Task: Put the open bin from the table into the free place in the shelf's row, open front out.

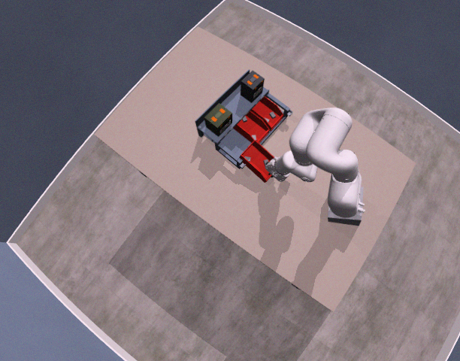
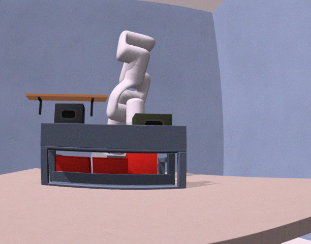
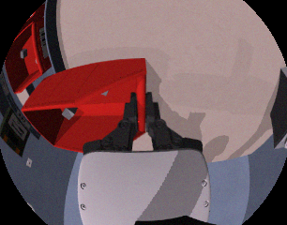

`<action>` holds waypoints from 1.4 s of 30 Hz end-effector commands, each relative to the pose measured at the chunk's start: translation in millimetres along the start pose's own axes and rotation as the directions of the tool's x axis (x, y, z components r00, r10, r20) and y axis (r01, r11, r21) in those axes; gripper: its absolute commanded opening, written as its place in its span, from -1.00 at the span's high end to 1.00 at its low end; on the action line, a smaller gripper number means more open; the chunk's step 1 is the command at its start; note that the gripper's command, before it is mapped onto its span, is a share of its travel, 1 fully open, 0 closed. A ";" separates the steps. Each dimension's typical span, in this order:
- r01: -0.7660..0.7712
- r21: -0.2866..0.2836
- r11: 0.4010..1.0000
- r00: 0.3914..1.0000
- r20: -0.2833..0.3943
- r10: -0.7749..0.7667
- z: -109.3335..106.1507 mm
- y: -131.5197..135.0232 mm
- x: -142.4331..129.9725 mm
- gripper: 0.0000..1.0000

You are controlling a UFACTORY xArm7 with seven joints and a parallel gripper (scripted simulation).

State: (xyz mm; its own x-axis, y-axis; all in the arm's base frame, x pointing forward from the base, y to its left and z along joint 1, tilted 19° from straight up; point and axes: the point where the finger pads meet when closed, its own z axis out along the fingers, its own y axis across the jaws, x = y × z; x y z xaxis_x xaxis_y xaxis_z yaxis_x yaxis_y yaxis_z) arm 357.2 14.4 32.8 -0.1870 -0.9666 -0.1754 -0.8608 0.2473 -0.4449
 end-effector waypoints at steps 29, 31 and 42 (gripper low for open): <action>0.000 0.002 1.000 1.000 0.001 0.000 -15.9 -3.5 -0.1 1.00; 0.000 0.002 1.000 1.000 0.001 0.000 -15.9 -3.5 -0.1 1.00; 0.000 0.002 1.000 1.000 0.001 0.000 -22.9 -4.8 -0.1 1.00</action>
State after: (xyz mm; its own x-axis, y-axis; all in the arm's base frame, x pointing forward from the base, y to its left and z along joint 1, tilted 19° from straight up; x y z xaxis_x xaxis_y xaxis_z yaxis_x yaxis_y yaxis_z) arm 351.5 12.6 48.3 -0.1865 -0.9667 -0.1751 -0.8614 0.2467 -0.4440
